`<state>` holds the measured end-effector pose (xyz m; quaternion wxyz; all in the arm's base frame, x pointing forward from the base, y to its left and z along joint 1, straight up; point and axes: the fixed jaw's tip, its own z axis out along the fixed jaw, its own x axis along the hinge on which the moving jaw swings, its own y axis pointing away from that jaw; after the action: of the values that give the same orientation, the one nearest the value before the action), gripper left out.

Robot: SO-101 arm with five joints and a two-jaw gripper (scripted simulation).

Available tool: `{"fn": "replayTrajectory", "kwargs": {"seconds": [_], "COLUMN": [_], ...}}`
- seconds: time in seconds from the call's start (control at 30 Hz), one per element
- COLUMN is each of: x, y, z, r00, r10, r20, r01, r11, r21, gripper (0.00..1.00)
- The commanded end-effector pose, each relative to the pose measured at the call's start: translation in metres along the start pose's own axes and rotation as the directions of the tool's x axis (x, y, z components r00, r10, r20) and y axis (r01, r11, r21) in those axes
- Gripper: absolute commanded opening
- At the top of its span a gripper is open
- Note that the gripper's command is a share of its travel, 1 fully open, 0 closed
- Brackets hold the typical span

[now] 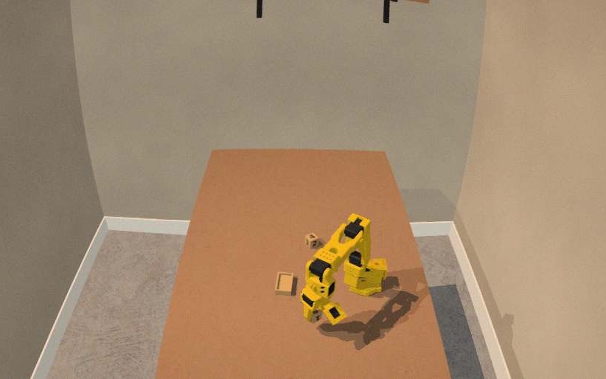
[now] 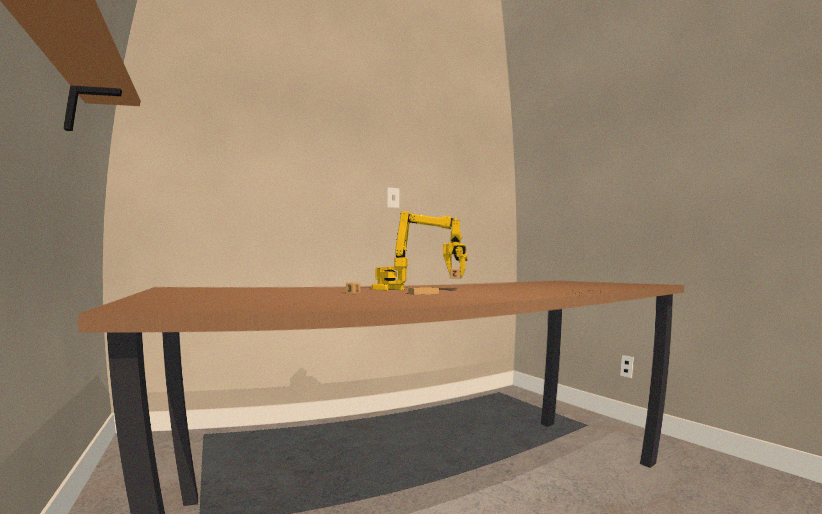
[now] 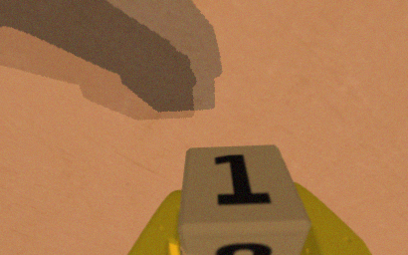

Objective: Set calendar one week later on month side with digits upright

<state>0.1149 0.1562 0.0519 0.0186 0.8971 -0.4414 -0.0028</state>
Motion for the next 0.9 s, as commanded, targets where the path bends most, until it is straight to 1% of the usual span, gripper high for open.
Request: {"fn": "replayTrajectory", "kwargs": {"seconds": [0.0,0.23,0.27,0.87], "x": [-0.0043,-0.0043,-0.0056,-0.0056], "y": [-0.008,-0.008,-0.0129,-0.013], "z": [-0.0076,-0.0076,-0.0123,-0.0122], "r00": [1.0,1.0,0.999,0.999], "r10": [-0.009,-0.009,-0.019,-0.019], "r20": [0.018,0.018,0.026,0.026], "r01": [0.008,0.008,0.016,0.016], "r11": [0.998,0.998,0.996,0.996], "r21": [0.059,0.059,0.091,0.091], "gripper": [0.0,0.0,0.0,0.0]}}
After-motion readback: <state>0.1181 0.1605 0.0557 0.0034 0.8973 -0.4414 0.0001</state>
